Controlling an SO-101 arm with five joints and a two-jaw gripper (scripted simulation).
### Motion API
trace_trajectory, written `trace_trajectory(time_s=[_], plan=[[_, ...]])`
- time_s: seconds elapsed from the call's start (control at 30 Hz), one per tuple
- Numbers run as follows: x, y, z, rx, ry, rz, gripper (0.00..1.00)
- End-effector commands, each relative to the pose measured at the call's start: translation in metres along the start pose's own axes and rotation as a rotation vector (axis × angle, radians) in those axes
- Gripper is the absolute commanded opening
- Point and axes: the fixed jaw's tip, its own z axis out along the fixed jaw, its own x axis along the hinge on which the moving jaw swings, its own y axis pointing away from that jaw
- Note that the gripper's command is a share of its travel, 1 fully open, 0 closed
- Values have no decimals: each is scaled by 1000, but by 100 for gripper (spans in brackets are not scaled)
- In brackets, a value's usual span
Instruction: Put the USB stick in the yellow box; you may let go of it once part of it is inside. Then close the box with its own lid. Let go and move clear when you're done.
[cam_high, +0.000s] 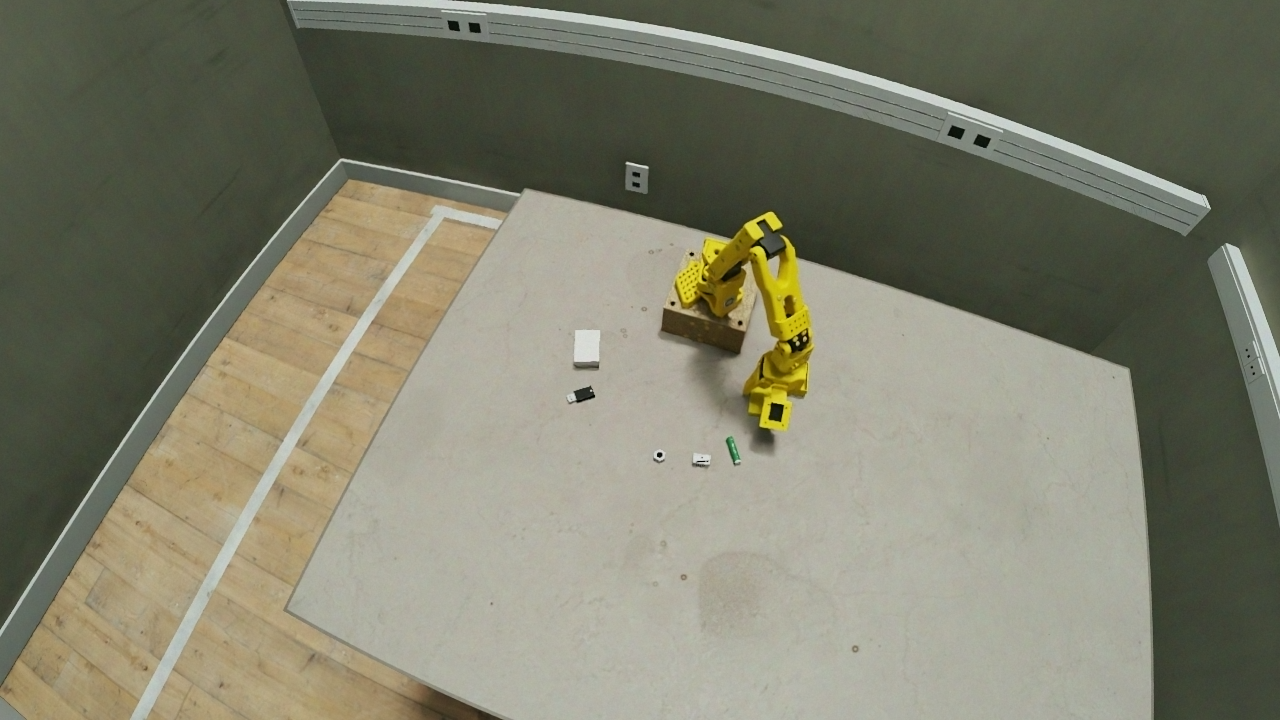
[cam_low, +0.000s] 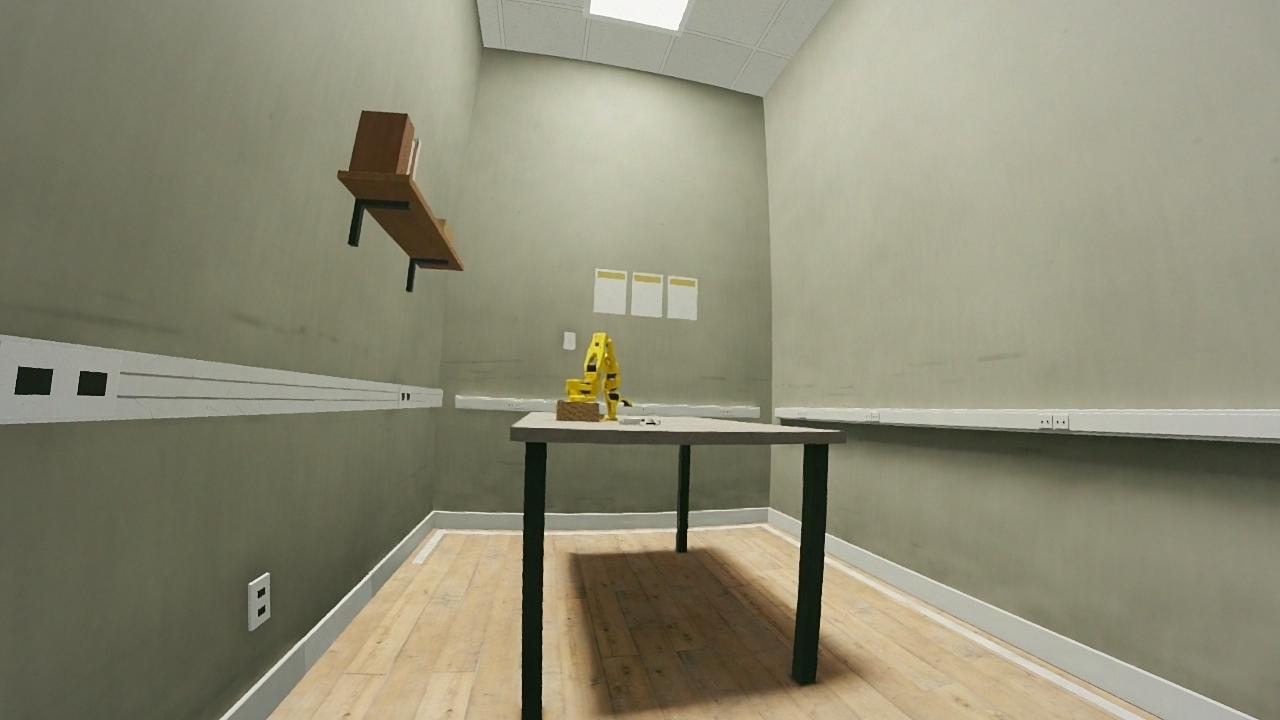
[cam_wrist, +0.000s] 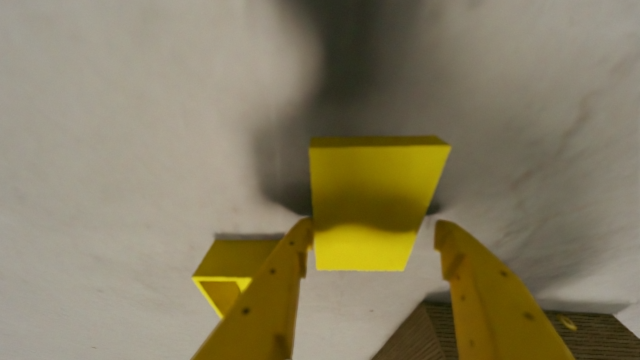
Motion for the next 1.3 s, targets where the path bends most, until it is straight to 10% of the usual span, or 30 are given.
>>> trace_trajectory(time_s=[0.0,0.67,1.27], plan=[[-2,0,-8,-5,-3,-3,30],[-1,-1,-48,-5,-3,-3,30],[0,-1,-52,-5,-3,-3,30]])
